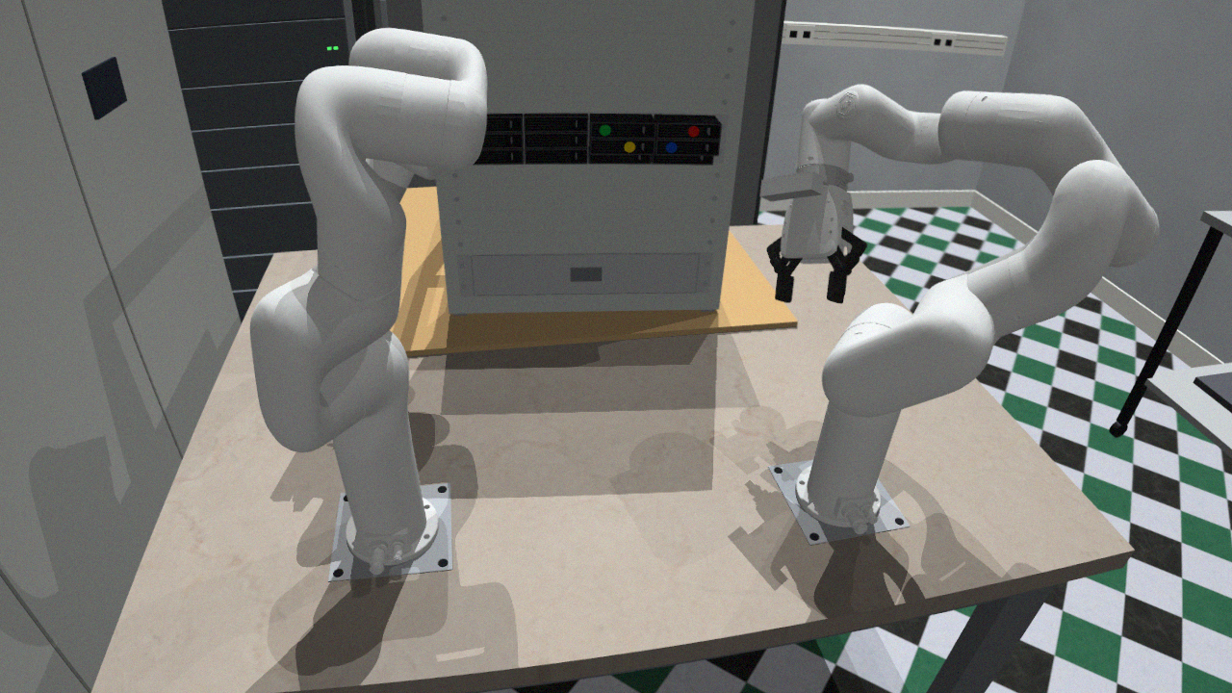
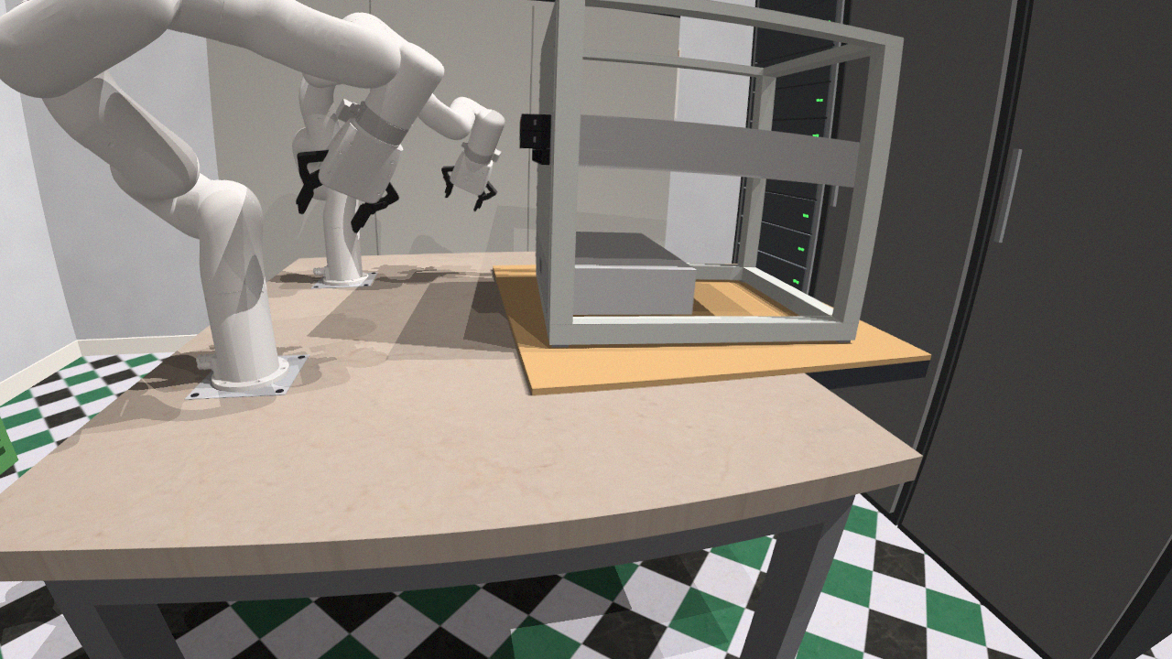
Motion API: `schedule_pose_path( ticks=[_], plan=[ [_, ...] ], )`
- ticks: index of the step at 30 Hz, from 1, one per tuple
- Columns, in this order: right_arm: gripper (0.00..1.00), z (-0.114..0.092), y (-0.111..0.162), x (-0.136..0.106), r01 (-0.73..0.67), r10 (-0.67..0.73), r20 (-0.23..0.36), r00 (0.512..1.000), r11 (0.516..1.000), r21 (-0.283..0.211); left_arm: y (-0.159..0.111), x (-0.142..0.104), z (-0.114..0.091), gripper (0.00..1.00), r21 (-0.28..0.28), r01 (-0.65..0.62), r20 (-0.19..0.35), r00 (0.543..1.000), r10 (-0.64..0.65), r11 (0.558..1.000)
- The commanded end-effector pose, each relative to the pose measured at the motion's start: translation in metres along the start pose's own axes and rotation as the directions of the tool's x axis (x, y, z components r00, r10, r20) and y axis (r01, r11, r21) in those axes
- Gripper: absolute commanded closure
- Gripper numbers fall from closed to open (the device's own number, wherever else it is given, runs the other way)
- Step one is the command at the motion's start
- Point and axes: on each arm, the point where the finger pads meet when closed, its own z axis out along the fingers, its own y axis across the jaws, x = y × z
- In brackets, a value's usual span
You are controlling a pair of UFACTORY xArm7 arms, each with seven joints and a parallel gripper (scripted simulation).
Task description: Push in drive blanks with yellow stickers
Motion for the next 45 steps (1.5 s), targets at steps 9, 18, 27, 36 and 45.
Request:
schedule_pose_path(
  ticks=[9, 18, 27, 36, 45],
  plan=[
    [0.0, -0.015, 0.032, -0.021, -0.22, 0.294, 0.284, 0.913, 0.939, -0.265, -0.019, 0.041, 0.02, 0.0, -0.006, 0.013, 0.106, 0.994, -0.012, 1.0],
    [0.0, -0.034, 0.049, -0.027, -0.265, 0.457, 0.363, 0.812, 0.843, -0.468, -0.034, 0.063, 0.034, 0.0, -0.015, 0.024, 0.165, 0.986, -0.021, 1.0],
    [0.0, -0.068, 0.069, -0.023, -0.222, 0.634, 0.367, 0.681, 0.656, -0.722, -0.053, 0.085, 0.049, 0.0, -0.028, 0.038, 0.224, 0.974, -0.031, 0.999],
    [0.0, -0.096, 0.081, -0.009, -0.125, 0.727, 0.31, 0.613, 0.476, -0.871, -0.072, 0.104, 0.064, 0.0, -0.045, 0.055, 0.274, 0.961, -0.04, 0.998],
    [0.0, -0.127, 0.093, 0.02, 0.035, 0.78, 0.209, 0.589, 0.234, -0.972, -0.095, 0.122, 0.08, 0.0, -0.065, 0.075, 0.321, 0.946, -0.051, 0.995]
  ],
)
